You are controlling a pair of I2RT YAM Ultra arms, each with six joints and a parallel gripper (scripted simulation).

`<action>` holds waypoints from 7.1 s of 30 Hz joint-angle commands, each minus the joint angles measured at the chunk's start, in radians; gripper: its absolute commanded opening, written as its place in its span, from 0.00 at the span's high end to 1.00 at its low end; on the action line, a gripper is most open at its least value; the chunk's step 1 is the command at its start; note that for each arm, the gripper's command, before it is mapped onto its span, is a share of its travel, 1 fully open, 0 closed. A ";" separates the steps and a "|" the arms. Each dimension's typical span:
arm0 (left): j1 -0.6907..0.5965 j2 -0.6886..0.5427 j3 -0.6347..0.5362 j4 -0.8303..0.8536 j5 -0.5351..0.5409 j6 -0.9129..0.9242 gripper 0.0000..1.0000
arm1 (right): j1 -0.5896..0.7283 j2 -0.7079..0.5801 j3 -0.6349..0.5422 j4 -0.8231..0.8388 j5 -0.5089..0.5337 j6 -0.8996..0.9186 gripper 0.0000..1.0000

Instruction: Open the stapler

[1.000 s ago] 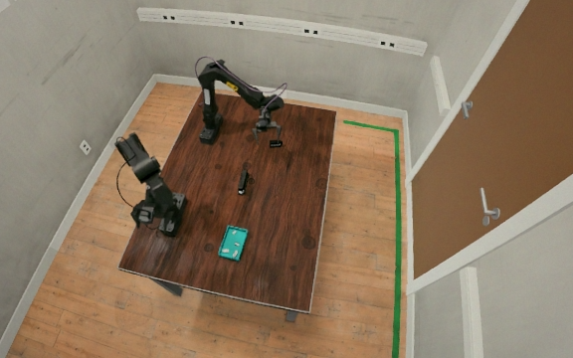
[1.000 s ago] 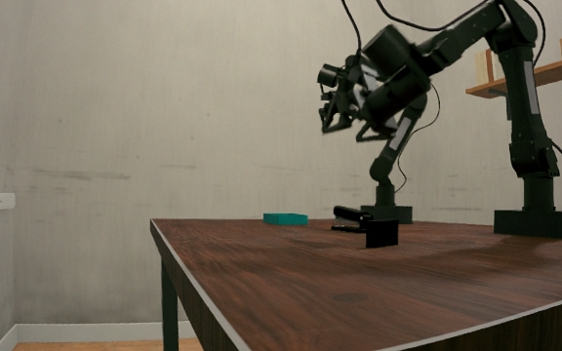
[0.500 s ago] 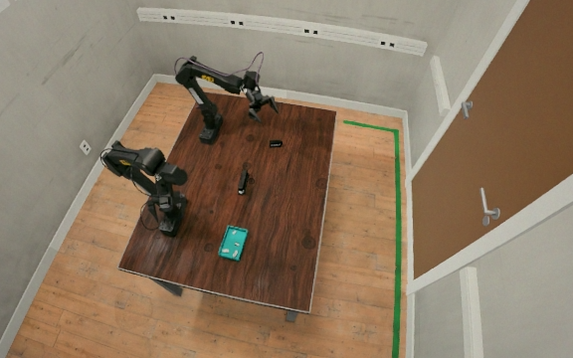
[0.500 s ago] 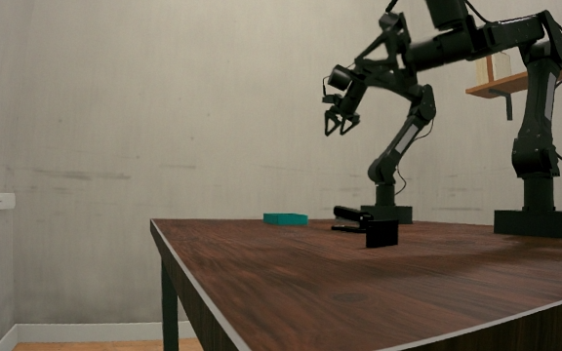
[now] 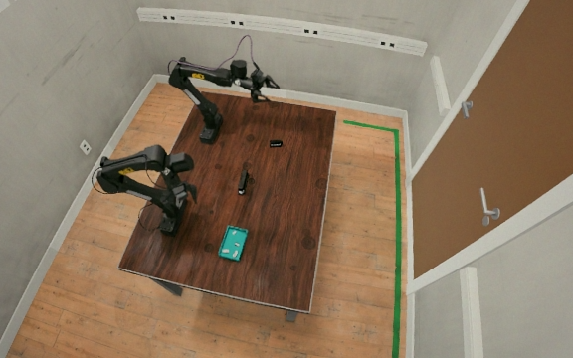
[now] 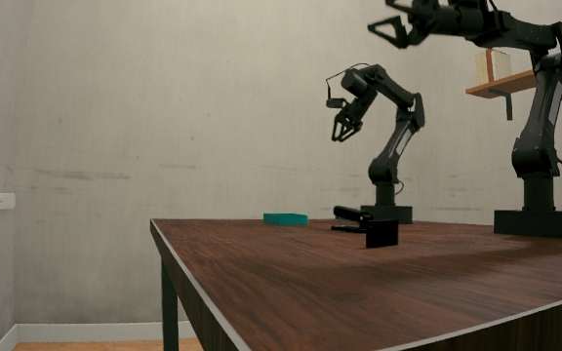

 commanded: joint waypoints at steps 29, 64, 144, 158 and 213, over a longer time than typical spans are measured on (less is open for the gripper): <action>-0.066 0.012 0.167 -0.079 -0.273 -0.068 0.00 | 0.456 0.358 -0.281 0.938 -0.345 -0.748 0.00; -0.060 0.010 0.156 -0.067 -0.274 -0.062 0.00 | 0.407 0.626 -0.219 1.103 -0.539 -1.022 0.34; -0.060 0.010 0.156 -0.067 -0.274 -0.062 0.00 | 0.406 1.259 0.336 0.665 -0.594 -1.842 0.50; -0.060 0.010 0.156 -0.067 -0.274 -0.062 0.00 | 0.412 1.250 0.347 0.653 -0.585 -1.842 0.63; -0.060 0.010 0.156 -0.067 -0.274 -0.062 0.00 | 0.571 1.143 0.334 0.564 -0.599 -1.540 0.78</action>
